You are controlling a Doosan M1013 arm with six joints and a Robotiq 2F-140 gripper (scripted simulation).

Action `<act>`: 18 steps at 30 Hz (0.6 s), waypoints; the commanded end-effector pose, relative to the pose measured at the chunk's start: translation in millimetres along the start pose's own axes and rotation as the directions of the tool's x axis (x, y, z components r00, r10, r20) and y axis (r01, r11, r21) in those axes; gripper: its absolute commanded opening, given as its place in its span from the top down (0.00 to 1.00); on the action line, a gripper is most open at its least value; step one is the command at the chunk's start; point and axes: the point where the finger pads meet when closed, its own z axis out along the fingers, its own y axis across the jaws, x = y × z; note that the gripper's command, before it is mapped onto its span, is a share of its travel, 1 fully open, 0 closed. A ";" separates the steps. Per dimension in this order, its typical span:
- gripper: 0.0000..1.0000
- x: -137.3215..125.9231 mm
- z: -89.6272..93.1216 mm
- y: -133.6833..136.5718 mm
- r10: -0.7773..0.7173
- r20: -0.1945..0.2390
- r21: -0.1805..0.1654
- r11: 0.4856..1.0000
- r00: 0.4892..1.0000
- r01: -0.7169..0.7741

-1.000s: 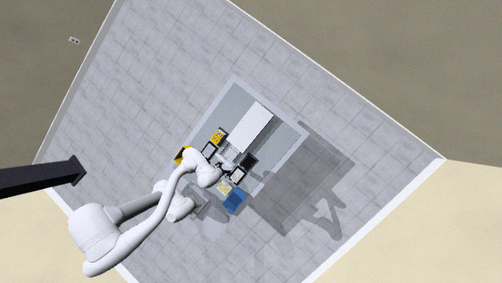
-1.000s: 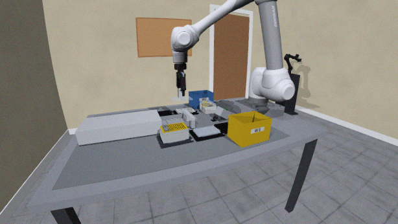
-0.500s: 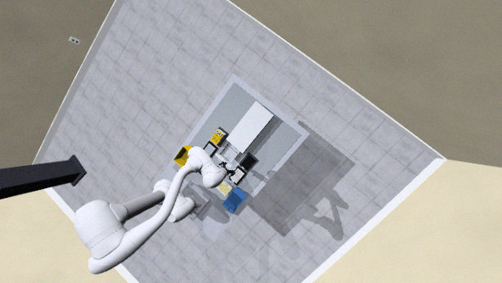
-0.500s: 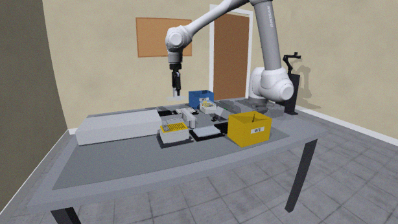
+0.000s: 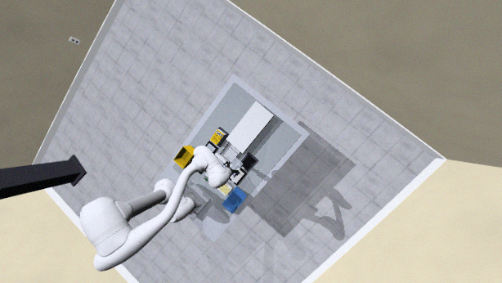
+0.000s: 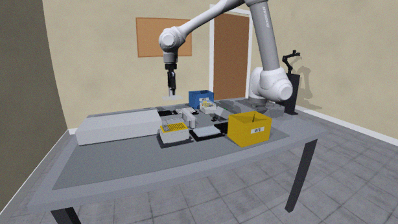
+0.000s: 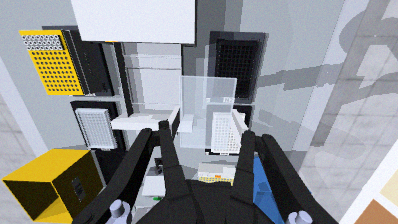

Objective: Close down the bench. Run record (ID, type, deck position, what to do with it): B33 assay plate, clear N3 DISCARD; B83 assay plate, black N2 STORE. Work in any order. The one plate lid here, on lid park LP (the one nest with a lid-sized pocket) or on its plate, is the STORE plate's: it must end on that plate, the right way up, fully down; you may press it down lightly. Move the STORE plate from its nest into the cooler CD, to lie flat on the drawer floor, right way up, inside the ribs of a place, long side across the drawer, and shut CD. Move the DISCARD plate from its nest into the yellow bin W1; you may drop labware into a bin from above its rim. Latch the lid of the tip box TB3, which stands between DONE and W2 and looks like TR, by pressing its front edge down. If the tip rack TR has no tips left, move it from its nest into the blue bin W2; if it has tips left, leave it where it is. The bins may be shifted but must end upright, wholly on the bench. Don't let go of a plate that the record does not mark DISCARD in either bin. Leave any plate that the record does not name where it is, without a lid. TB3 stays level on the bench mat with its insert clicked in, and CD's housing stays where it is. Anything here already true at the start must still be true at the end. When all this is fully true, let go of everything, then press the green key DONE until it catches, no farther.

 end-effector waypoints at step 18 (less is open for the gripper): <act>1.00 35.4 -0.1 35.1 0.000 0.000 0.000 1.000 1.000 0.000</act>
